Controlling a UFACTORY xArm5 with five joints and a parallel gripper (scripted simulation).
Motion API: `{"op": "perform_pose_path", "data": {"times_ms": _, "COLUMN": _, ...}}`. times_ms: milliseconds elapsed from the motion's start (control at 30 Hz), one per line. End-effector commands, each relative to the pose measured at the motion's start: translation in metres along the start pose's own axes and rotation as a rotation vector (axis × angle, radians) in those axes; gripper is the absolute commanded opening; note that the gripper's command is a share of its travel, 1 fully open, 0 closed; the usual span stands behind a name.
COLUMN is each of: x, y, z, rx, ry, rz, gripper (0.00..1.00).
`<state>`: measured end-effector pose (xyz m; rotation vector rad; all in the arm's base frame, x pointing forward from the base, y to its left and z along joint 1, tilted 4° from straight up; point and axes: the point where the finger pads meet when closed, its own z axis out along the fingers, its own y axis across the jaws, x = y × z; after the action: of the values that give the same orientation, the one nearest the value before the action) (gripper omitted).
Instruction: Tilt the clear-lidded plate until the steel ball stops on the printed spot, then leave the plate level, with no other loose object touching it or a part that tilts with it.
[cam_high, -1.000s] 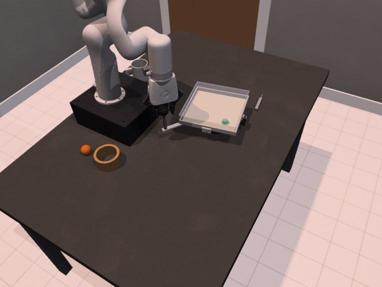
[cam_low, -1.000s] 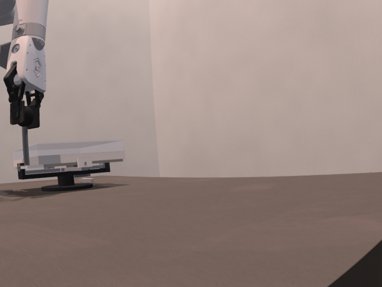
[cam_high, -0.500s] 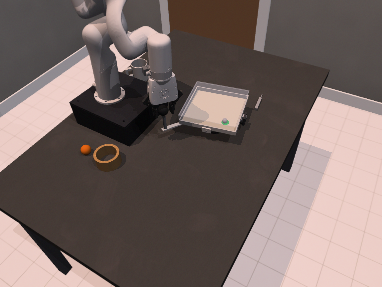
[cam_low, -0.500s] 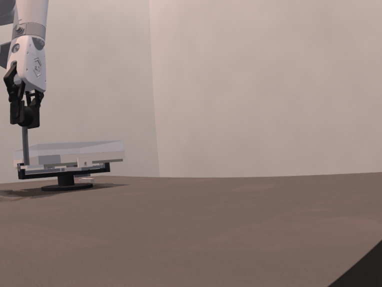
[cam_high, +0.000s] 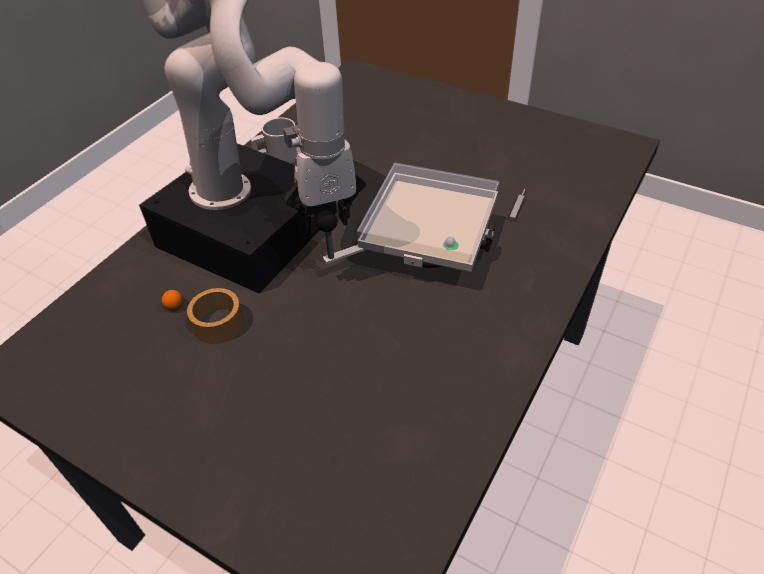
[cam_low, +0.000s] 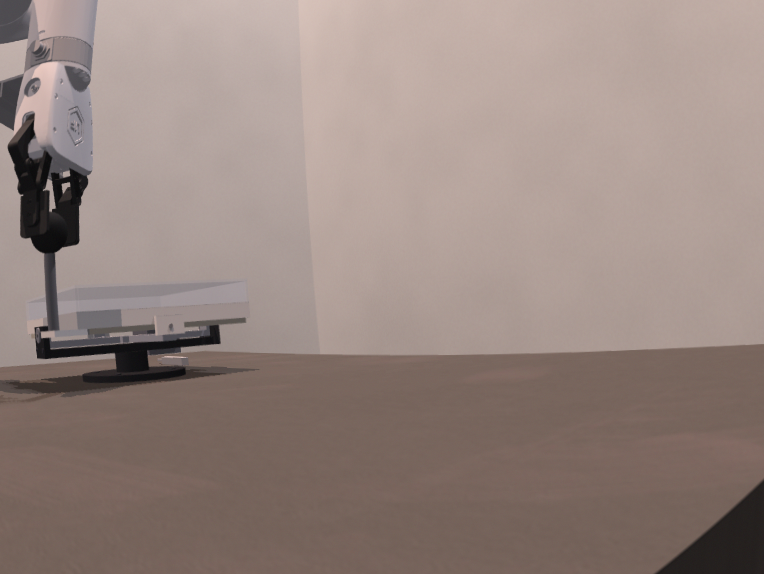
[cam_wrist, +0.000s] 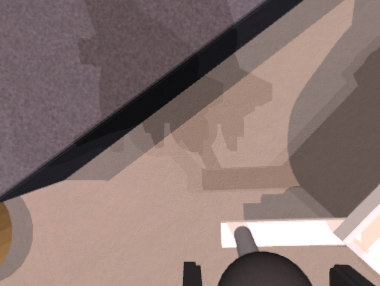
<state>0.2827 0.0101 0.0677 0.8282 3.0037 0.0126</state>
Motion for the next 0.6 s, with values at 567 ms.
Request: {"op": "perform_pose_path", "data": {"times_ms": 567, "x": -0.002, "y": -0.001, "z": -0.035, "rx": -0.002, "ry": -0.003, "rz": 0.000, "gripper": 0.62}}
